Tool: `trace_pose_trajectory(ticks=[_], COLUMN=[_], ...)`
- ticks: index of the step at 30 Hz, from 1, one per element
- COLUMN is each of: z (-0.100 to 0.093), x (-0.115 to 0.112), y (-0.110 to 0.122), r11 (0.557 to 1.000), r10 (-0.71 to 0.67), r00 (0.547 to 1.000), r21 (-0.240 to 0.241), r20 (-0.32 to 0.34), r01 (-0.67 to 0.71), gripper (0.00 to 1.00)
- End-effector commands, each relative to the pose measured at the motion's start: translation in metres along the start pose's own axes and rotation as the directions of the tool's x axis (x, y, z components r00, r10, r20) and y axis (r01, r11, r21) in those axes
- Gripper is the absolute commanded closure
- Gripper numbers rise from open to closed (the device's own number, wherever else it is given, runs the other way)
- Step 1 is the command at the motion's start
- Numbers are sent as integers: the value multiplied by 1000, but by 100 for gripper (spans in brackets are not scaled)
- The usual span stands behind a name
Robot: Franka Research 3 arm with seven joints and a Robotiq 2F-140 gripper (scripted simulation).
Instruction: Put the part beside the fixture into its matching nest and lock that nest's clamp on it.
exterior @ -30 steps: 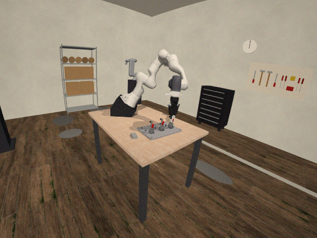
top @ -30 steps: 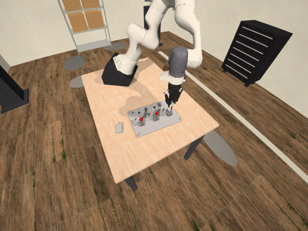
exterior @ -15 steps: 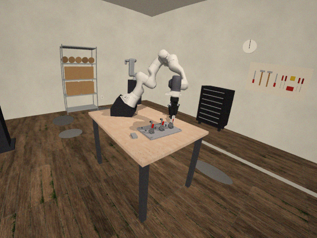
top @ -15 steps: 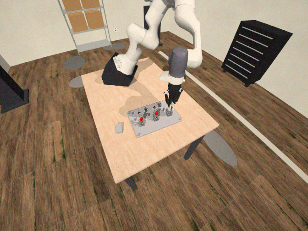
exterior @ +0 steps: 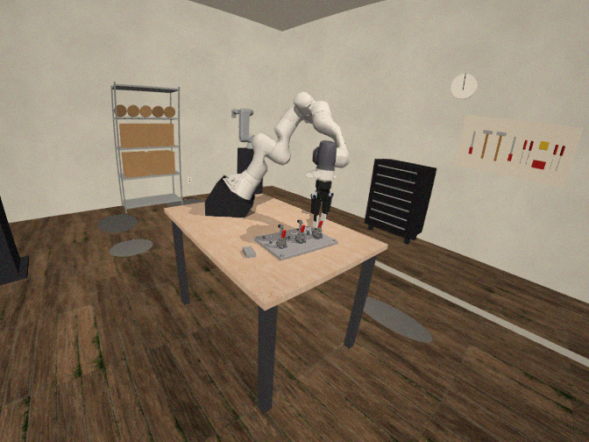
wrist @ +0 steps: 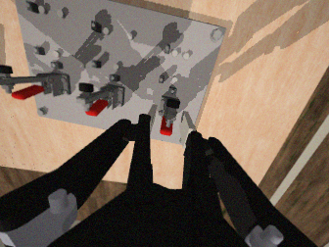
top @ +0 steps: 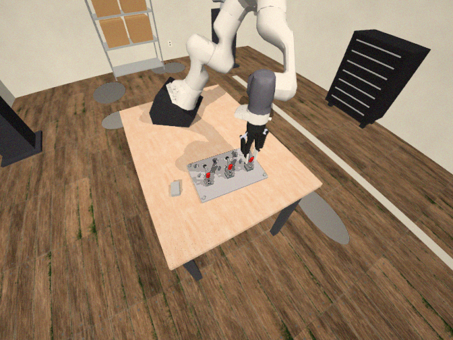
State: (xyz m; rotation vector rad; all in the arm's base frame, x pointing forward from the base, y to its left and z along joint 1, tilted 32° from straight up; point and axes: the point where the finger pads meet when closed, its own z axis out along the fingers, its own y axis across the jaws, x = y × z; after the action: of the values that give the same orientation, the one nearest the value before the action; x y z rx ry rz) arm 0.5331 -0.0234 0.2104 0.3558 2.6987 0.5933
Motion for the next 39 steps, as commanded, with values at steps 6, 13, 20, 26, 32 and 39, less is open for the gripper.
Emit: trace_pose_trajectory(ticks=[6,13,20,26,32,39], z=[2,2,1,-7,-21,-48], x=[3,3,3,3,3,2], y=[2,2,2,2,2,2], r11=[1000,1000,1000,1000,1000,1000], r10=[-8,-8,-8,-8,-8,-8], r00=[1000,1000,1000,1000,1000,1000], r21=[-3,-3,-3,-3,-3,-3], r20=[-7,-7,-7,-7,-7,-7], r01=[8,8,8,8,8,8], gripper=[72,72,72,72,72,72])
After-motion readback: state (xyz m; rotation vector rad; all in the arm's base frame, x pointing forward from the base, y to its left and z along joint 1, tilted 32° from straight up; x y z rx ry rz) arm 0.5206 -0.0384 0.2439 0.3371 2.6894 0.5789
